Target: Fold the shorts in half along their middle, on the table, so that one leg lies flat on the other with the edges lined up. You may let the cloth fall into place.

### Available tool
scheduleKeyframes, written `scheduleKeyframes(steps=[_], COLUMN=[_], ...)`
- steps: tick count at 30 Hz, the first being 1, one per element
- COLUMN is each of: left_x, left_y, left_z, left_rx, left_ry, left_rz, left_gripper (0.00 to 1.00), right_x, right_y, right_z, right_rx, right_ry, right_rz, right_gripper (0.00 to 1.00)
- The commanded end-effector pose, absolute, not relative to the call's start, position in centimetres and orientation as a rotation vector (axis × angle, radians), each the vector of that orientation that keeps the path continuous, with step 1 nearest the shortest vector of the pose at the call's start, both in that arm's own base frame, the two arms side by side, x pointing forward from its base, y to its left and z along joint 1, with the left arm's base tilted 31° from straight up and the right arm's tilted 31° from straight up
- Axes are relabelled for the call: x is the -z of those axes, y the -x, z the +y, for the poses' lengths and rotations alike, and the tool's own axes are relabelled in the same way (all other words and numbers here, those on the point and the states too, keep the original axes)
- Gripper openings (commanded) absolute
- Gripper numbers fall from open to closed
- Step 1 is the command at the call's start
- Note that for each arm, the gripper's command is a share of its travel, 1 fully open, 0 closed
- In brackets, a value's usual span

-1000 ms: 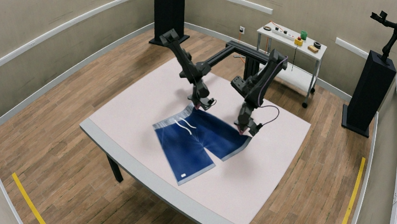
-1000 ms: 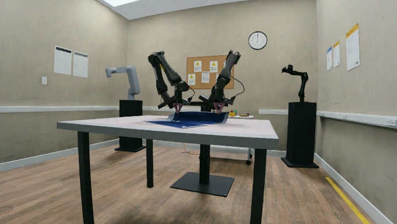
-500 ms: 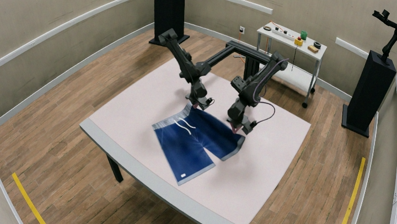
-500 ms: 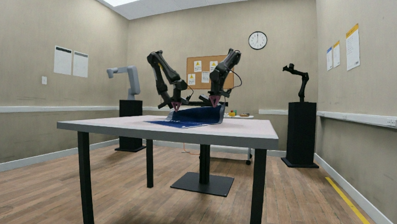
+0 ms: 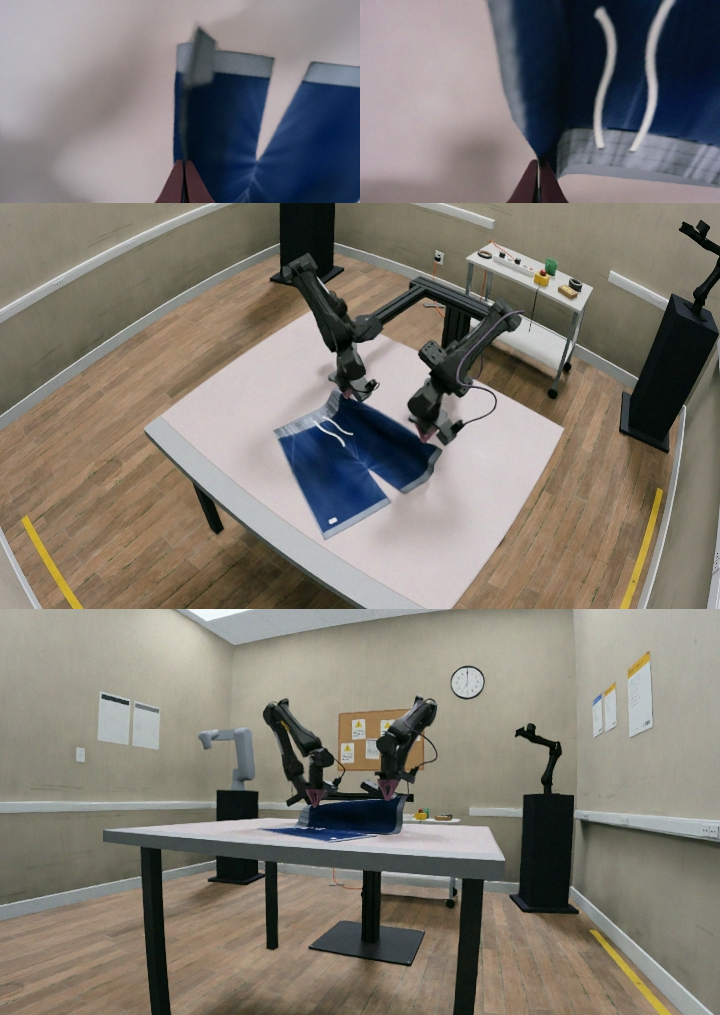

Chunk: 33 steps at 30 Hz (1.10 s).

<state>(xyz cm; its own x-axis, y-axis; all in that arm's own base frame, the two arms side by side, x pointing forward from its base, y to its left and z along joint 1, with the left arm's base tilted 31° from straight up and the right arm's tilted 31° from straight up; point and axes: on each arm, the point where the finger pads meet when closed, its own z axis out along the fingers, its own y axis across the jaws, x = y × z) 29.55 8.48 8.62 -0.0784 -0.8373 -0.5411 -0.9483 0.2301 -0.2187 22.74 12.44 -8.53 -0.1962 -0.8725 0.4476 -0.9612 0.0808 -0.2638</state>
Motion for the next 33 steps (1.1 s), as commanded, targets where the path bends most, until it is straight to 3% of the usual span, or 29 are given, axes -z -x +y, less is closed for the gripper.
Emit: scheduleKeyframes(steps=[1, 10, 21, 33], left_x=[-11.0, -12.9, -13.8, -16.9], left_y=[-31.1, -33.1, -33.8, -35.8], left_z=[7.6, 5.8, 5.2, 3.0], left_rx=[-0.259, -0.232, -0.236, -0.166], left_ry=[1.618, 1.581, 1.553, 1.458], left_rz=[1.901, 1.910, 1.907, 1.895], left_gripper=[0.00, 0.00, 0.00, 0.00], right_x=[6.3, 6.5, 2.4, 4.1], right_y=[-23.9, -22.9, -26.9, -25.3], right_z=[13.6, 13.6, 13.8, 14.1], right_rx=[-0.742, -0.749, -0.792, -0.783], right_ry=[-1.884, -1.901, -1.827, -1.861], right_rz=[-2.195, -2.185, -2.248, -2.213], right_gripper=[0.00, 0.00, 0.00, 0.00])
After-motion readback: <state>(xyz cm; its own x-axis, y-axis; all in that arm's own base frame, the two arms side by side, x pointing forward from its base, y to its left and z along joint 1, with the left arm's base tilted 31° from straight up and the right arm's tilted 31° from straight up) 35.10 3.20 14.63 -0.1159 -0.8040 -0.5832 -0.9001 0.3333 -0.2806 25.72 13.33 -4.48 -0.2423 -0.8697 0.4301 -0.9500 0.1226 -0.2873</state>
